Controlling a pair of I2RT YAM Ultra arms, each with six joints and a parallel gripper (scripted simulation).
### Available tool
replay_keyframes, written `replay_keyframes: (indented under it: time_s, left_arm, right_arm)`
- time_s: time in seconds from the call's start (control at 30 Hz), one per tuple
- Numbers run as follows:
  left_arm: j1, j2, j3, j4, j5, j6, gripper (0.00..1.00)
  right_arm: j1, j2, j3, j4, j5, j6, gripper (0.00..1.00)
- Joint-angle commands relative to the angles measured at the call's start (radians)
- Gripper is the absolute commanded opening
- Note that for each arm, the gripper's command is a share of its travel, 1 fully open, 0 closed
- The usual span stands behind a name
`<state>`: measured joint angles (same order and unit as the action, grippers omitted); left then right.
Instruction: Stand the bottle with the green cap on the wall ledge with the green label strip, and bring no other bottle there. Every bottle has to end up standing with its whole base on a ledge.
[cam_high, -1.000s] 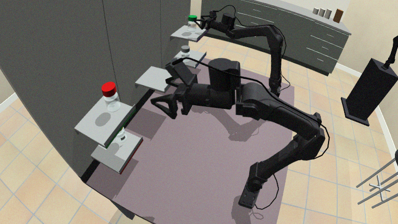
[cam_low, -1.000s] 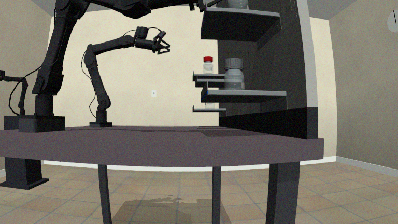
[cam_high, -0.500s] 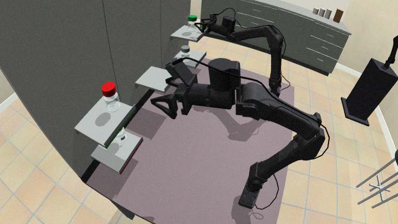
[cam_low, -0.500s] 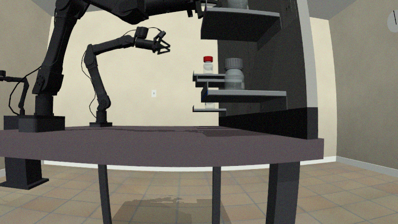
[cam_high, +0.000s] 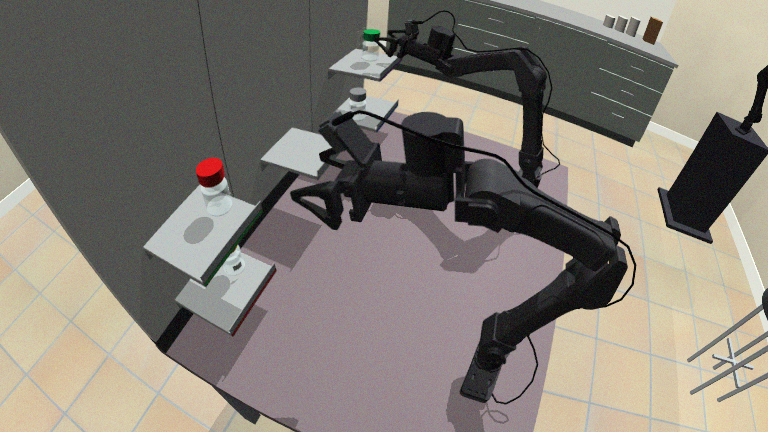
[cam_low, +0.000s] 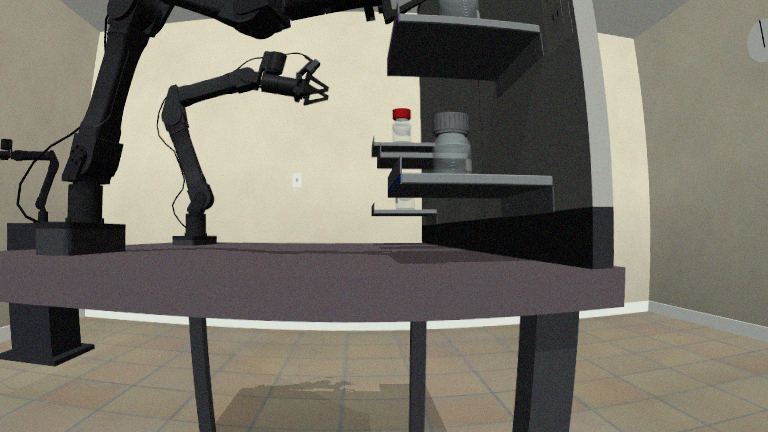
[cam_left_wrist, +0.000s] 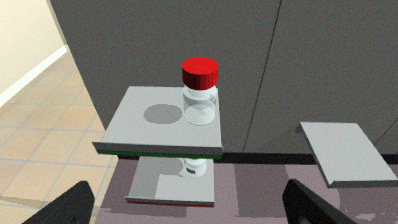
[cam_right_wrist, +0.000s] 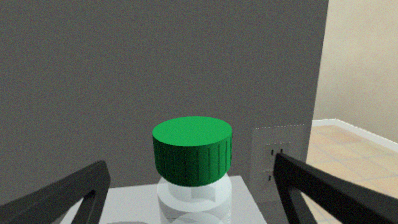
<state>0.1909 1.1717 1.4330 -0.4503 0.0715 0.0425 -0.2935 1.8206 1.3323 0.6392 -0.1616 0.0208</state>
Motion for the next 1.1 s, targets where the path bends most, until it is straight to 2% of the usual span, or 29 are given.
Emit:
replay_keyframes:
  time_s: [0.0, 1.07]
  left_arm:
    - [0.005, -0.005, 0.032, 0.009, 0.003, 0.004, 1.0]
    - [0.005, -0.005, 0.032, 0.009, 0.003, 0.004, 1.0]
  right_arm:
    - [0.006, 0.017, 0.053, -0.035, 0.013, 0.005, 0.94]
    - [0.019, 0.15, 0.255, -0.105, 0.026, -0.001, 0.94]
